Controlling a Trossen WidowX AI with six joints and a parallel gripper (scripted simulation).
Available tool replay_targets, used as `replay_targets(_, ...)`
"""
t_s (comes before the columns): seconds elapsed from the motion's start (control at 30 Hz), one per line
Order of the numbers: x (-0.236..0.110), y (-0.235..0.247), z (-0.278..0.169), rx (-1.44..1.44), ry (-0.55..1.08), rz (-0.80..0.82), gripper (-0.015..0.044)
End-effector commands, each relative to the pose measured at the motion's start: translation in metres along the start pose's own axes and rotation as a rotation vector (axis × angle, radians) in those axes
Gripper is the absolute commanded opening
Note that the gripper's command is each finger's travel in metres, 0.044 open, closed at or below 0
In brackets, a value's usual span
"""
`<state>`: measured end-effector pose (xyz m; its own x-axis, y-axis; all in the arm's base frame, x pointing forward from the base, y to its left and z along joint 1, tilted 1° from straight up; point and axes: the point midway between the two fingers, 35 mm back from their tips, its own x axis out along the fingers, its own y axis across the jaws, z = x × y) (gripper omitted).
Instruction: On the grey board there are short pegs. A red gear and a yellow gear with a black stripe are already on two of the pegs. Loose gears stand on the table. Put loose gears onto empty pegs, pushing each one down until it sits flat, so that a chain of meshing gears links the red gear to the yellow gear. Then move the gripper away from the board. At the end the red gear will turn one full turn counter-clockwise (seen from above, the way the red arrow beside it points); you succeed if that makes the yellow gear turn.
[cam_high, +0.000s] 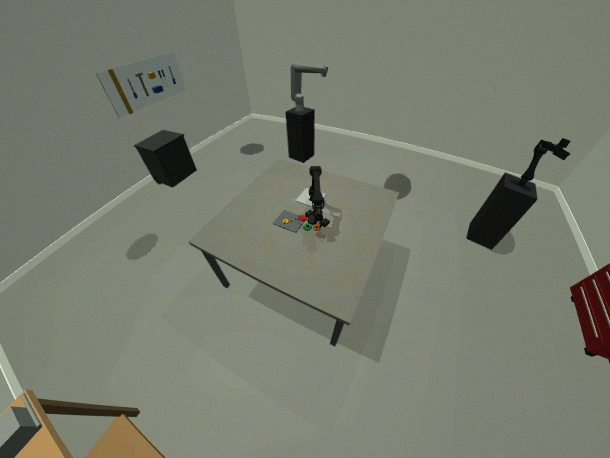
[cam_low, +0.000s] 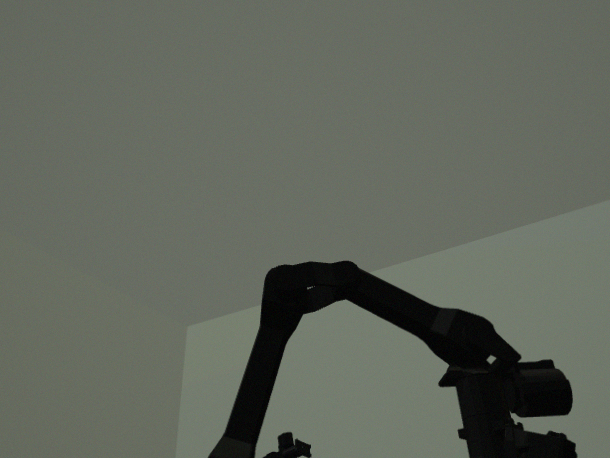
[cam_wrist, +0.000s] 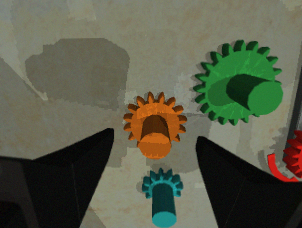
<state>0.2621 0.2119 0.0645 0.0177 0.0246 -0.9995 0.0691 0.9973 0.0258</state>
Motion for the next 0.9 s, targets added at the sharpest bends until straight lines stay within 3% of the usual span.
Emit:
replay_targets(0.0,0.000,0.000,0.000,0.005,-0.001,0.002,0.0204)
replay_targets(0.17,0.000,0.000,0.000,0.005,-0.001,0.002,0.0072)
replay_targets(0.43,0.000,0.000,0.000,0.005,-0.001,0.002,0.0000)
replay_targets(0.87,-0.024,0.002,0.004,0.005,-0.001,0.002,0.0000)
